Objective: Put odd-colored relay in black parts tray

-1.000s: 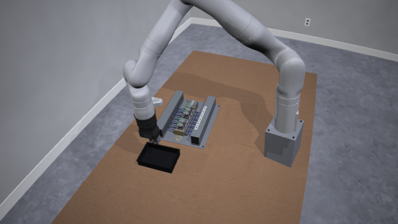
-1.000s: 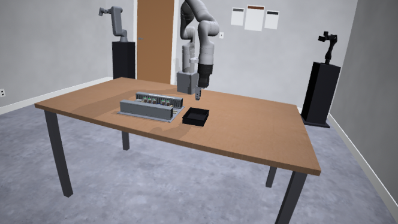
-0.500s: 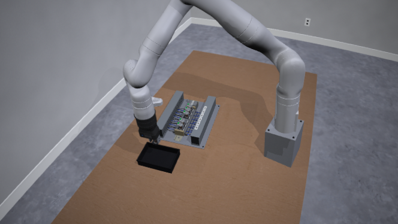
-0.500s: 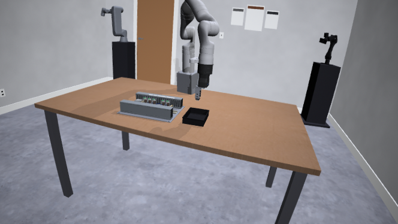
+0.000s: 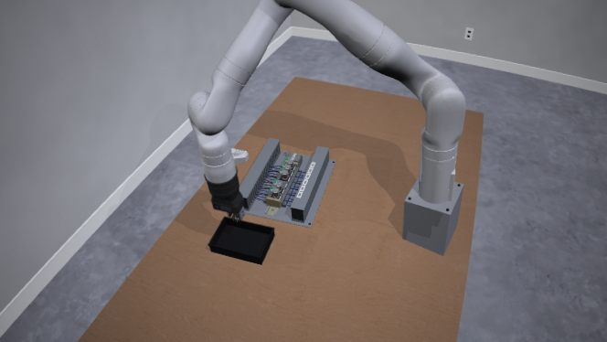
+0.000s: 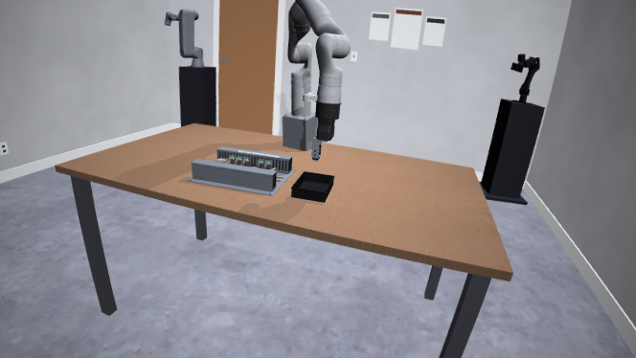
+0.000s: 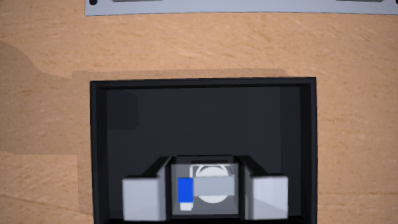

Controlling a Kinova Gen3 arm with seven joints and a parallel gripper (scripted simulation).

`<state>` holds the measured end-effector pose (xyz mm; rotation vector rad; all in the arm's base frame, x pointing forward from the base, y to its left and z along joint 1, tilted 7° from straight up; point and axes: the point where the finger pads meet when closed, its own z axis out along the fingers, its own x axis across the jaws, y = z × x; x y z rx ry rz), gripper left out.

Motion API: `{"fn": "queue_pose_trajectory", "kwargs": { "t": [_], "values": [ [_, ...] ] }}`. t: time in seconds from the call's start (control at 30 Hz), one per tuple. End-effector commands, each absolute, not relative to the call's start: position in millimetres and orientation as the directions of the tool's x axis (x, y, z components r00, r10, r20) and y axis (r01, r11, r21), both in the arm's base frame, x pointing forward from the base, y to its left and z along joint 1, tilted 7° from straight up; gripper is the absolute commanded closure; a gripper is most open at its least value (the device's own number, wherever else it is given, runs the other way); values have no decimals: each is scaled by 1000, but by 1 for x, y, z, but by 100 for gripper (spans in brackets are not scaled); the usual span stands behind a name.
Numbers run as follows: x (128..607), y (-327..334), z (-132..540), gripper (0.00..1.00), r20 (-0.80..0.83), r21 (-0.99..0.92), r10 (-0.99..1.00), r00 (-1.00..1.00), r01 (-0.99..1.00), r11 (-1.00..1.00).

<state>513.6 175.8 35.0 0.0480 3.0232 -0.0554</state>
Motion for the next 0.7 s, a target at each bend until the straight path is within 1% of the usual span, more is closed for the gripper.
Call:
{"fn": "queue_pose_trajectory", "kwargs": {
  "t": [0.0, 0.67],
  "values": [
    [514, 176, 34, 100, -120, -34, 29, -992, 34, 999],
    [517, 175, 12, 100, -120, -34, 29, -992, 34, 999]
  ]
}}
